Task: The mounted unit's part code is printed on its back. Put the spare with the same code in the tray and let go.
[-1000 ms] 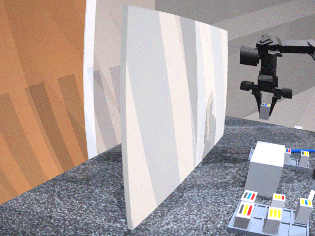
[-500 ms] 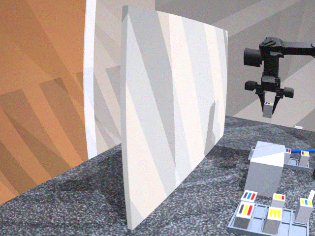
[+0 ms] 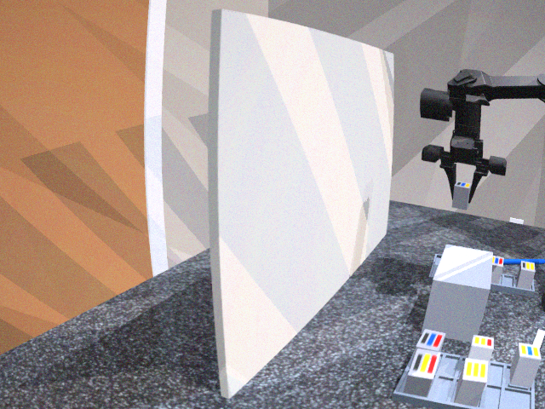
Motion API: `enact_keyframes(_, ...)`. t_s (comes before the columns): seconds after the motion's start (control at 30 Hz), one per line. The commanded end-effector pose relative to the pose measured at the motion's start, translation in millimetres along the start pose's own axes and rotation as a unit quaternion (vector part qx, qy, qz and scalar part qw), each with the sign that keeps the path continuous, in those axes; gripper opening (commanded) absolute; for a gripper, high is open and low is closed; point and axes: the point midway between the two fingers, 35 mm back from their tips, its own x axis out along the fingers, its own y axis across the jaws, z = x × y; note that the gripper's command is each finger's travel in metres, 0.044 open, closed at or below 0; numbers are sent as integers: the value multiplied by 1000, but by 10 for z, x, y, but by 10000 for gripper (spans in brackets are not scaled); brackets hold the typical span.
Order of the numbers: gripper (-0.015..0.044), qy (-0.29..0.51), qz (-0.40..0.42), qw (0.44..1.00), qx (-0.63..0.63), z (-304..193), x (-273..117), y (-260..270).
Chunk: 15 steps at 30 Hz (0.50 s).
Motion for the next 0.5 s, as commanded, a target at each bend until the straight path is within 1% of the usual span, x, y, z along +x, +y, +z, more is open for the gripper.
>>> enact_keyframes(0.0, 0, 1, 1, 1000, -4, 9, 55, -3)
enact_keyframes(0.47, 0, 0, 1, 1000, -4, 15, 192, -25)
